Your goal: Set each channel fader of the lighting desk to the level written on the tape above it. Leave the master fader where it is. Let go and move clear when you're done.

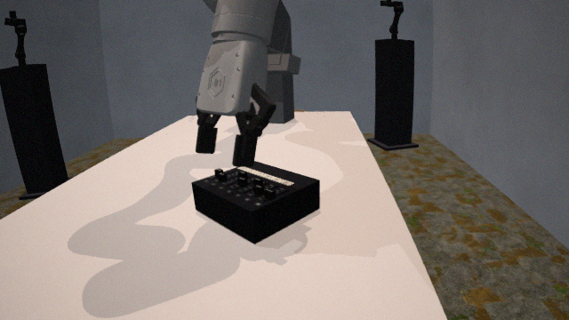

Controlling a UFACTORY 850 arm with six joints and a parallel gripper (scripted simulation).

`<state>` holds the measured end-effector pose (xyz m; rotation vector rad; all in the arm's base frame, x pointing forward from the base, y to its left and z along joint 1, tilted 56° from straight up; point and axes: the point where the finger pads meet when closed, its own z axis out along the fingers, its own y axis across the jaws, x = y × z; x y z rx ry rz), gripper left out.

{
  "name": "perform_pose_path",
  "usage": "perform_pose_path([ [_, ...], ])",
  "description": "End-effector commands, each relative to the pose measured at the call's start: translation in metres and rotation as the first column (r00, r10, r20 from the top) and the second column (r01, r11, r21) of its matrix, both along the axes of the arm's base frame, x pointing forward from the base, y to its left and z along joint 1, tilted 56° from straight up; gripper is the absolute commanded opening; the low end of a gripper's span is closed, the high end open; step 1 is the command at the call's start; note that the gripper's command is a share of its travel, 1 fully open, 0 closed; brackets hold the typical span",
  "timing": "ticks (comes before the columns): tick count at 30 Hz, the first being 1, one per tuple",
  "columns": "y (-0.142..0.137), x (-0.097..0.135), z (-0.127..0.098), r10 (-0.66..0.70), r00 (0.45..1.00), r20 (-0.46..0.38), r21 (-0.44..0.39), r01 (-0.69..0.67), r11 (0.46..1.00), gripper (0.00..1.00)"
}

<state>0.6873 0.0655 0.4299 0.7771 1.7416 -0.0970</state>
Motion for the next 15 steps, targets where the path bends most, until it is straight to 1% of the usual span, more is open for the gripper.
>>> perform_pose_path([
  [1,0.0003,0.0000,0.0007,0.000,1.000,0.001,0.000,0.000,1.000,1.00],
  [15,0.0006,-0.0007,0.0005,0.003,1.000,-0.003,-0.003,-0.003,1.000,1.00],
])
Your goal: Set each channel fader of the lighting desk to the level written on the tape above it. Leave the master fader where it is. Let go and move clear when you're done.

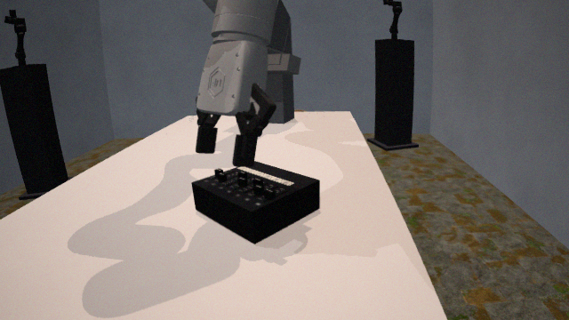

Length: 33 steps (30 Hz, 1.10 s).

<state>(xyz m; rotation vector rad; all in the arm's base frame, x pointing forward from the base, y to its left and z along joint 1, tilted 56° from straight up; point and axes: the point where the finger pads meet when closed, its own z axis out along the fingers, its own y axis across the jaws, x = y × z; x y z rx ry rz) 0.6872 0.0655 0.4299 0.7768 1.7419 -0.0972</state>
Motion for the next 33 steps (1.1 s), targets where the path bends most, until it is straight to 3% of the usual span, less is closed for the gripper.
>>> perform_pose_path([
  [1,0.001,-0.002,0.000,0.007,1.000,-0.013,-0.011,-0.008,1.000,1.00],
  [4,0.006,-0.014,-0.003,0.045,0.995,-0.085,-0.065,-0.051,0.997,1.00],
  [8,0.019,-0.044,-0.011,0.134,0.959,-0.250,-0.174,-0.180,0.968,1.00],
  [14,0.036,-0.081,-0.020,0.223,0.894,-0.390,-0.250,-0.336,0.908,1.00],
  [16,0.036,-0.081,-0.020,0.223,0.894,-0.390,-0.250,-0.336,0.908,1.00],
  [17,0.038,-0.085,-0.021,0.251,0.849,-0.464,-0.275,-0.408,0.871,1.00],
  [33,0.041,-0.090,-0.022,0.265,0.832,-0.488,-0.283,-0.438,0.854,1.00],
])
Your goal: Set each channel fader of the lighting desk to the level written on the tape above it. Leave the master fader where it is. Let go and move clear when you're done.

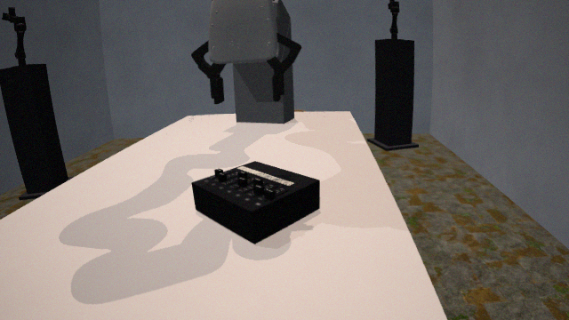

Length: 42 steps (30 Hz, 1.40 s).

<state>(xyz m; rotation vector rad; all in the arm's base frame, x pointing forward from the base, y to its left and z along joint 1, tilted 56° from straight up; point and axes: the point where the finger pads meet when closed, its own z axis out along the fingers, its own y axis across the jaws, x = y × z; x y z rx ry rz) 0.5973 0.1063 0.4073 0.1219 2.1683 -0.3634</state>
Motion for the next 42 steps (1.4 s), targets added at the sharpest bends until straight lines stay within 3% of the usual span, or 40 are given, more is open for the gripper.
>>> perform_pose_path([
  [1,-0.001,0.001,0.002,-0.009,1.000,-0.003,0.002,0.009,1.000,1.00],
  [4,-0.008,0.018,0.010,-0.074,0.996,0.053,0.057,0.071,0.996,1.00],
  [7,-0.023,0.051,0.028,-0.204,0.965,0.164,0.182,0.174,0.968,1.00],
  [9,-0.023,0.051,0.028,-0.204,0.965,0.164,0.182,0.174,0.968,1.00],
  [14,-0.042,0.085,0.048,-0.340,0.901,0.270,0.332,0.244,0.911,1.00],
  [17,-0.042,0.085,0.048,-0.340,0.901,0.270,0.332,0.244,0.911,1.00],
  [21,-0.055,0.109,0.061,-0.430,0.839,0.334,0.442,0.264,0.857,1.00],
  [42,-0.056,0.110,0.062,-0.435,0.835,0.337,0.449,0.264,0.854,1.00],
])
